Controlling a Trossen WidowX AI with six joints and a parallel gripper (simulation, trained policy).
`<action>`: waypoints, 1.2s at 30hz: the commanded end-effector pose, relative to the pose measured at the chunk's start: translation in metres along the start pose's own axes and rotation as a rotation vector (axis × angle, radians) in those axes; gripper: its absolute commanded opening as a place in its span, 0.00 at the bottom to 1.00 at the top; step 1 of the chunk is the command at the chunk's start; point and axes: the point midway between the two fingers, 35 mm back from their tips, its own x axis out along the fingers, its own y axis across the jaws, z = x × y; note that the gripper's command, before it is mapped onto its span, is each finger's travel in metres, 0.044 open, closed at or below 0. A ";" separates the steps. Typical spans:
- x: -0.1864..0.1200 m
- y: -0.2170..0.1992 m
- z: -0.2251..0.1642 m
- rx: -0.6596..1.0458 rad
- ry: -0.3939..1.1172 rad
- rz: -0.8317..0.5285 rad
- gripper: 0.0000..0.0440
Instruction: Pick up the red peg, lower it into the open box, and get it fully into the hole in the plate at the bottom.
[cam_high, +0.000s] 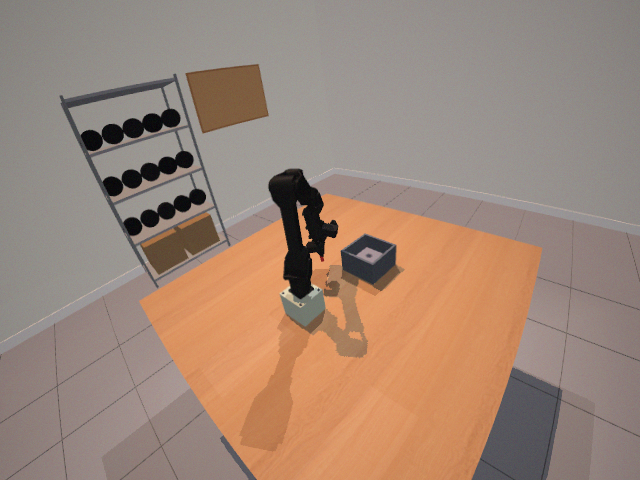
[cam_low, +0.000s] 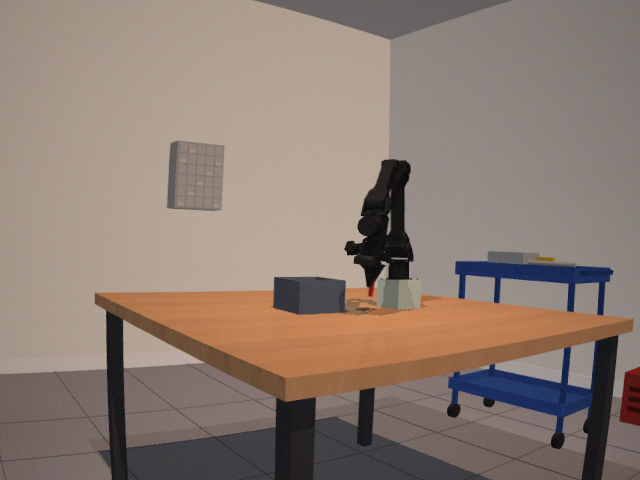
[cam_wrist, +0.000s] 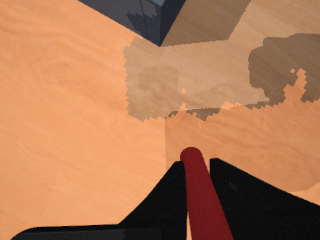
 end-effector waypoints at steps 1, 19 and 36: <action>-0.010 0.004 0.010 -0.024 -0.025 0.013 0.00; -0.052 0.027 0.072 -0.058 -0.100 0.062 0.00; -0.046 0.030 0.142 0.026 -0.096 0.069 0.00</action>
